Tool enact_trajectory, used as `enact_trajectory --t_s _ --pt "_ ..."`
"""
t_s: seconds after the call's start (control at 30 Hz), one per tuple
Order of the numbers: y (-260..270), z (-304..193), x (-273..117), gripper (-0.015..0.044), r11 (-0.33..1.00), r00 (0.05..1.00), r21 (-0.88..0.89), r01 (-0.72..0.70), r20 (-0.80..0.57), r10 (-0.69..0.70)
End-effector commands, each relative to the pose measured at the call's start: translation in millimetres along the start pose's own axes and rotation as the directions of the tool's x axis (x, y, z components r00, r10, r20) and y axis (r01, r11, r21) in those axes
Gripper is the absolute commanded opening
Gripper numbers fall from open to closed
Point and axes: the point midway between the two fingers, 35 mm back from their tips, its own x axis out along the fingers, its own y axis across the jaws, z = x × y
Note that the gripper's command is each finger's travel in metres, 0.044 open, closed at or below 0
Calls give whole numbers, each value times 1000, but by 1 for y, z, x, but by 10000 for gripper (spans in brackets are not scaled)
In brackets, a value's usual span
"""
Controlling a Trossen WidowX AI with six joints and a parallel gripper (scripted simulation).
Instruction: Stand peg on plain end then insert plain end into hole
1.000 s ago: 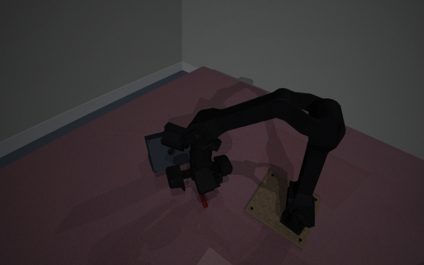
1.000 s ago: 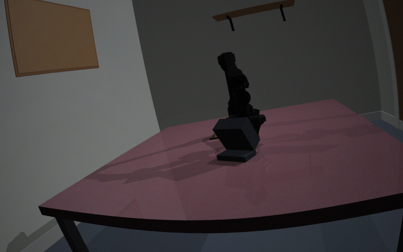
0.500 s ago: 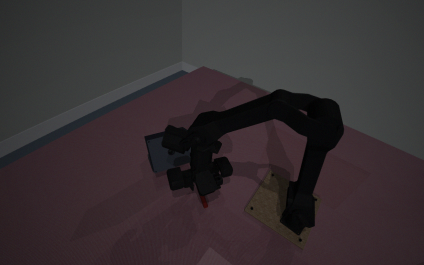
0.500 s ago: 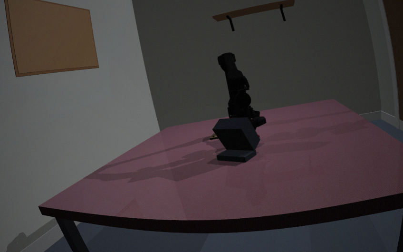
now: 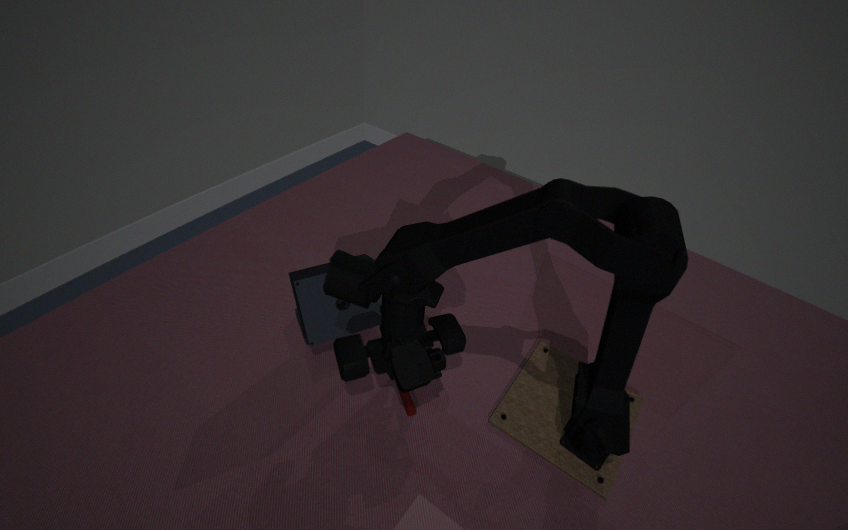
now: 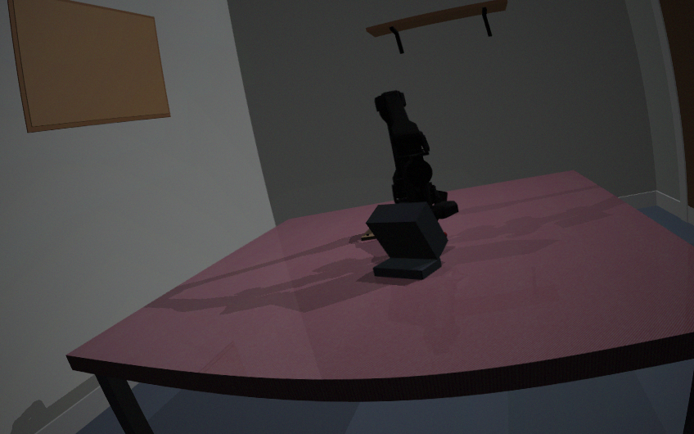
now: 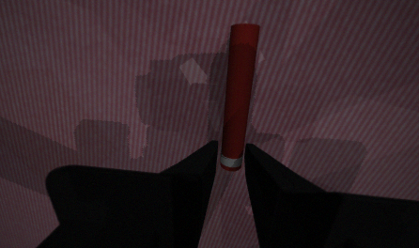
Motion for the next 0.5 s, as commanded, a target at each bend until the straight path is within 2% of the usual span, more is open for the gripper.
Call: enact_trajectory --t_s 0.0,0.47 --pt "0 0 1 63 1000 1000 0 3 2 -3" --pt "0 2 -3 49 1000 999 0 0 -49 0"
